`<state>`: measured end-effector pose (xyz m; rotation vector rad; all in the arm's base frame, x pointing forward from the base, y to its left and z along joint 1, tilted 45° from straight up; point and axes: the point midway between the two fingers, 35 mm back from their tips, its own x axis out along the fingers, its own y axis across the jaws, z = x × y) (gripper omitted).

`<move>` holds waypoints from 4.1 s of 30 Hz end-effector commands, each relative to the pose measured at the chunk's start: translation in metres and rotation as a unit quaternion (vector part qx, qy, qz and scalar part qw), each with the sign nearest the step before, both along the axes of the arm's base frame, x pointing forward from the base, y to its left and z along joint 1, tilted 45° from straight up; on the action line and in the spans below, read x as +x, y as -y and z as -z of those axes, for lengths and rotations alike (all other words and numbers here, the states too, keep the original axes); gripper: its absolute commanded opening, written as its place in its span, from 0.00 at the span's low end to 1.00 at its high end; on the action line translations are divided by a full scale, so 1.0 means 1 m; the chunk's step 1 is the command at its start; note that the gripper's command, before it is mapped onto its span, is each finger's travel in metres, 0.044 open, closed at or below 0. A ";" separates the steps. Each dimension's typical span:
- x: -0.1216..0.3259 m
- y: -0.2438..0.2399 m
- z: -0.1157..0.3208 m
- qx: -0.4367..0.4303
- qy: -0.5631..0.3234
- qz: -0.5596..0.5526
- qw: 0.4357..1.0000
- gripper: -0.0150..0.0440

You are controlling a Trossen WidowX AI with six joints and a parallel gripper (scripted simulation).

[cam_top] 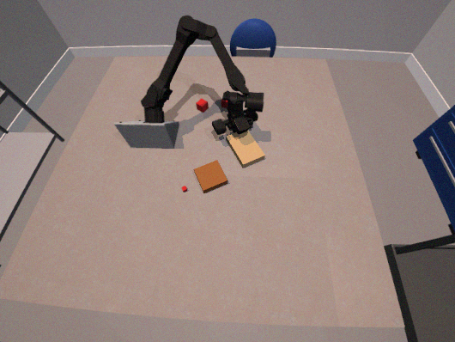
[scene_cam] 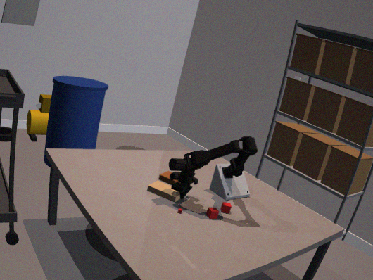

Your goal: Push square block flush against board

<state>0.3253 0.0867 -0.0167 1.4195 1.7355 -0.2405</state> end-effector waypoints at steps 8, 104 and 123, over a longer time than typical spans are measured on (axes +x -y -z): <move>-0.008 -0.012 -0.011 -0.002 -0.002 -0.001 1.000 0.25; -0.054 0.201 0.194 -0.011 -0.003 0.002 1.000 0.25; -0.061 0.192 0.186 -0.010 -0.003 0.002 1.000 0.25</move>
